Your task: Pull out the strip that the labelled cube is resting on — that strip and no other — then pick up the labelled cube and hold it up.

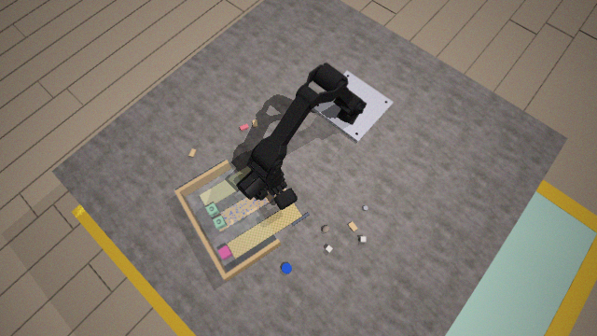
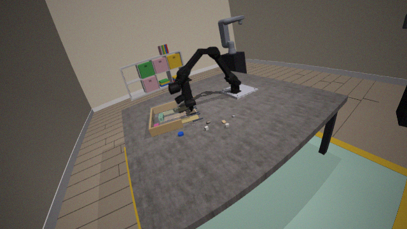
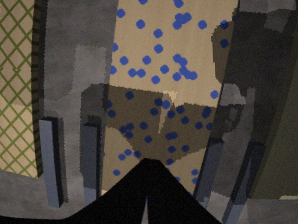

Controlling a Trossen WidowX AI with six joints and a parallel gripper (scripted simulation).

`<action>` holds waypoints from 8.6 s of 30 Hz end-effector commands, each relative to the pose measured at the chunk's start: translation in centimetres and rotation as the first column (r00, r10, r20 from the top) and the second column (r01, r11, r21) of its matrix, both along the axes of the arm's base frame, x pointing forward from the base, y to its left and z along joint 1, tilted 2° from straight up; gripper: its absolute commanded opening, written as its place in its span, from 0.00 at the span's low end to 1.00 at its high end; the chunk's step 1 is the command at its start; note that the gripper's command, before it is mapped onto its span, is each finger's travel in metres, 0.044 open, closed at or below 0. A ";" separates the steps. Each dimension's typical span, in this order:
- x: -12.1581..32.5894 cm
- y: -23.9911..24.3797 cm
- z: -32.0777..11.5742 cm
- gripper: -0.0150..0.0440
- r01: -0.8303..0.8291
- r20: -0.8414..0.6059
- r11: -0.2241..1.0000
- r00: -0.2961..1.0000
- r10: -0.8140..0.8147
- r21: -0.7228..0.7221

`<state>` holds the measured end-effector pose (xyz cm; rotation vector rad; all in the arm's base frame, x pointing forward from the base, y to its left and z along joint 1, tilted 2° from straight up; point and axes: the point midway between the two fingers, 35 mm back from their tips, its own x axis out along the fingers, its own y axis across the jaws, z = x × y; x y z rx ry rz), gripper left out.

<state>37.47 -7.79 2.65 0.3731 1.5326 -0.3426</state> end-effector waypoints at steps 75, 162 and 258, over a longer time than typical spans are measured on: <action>-0.3 0.1 -0.8 0.25 0.005 -0.004 1.000 1.000 -0.005 -0.004; -11.9 5.6 -1.0 0.25 0.005 -0.012 1.000 1.000 -0.005 0.000; -10.4 4.8 3.9 1.00 0.076 -0.012 0.997 0.997 -0.076 0.000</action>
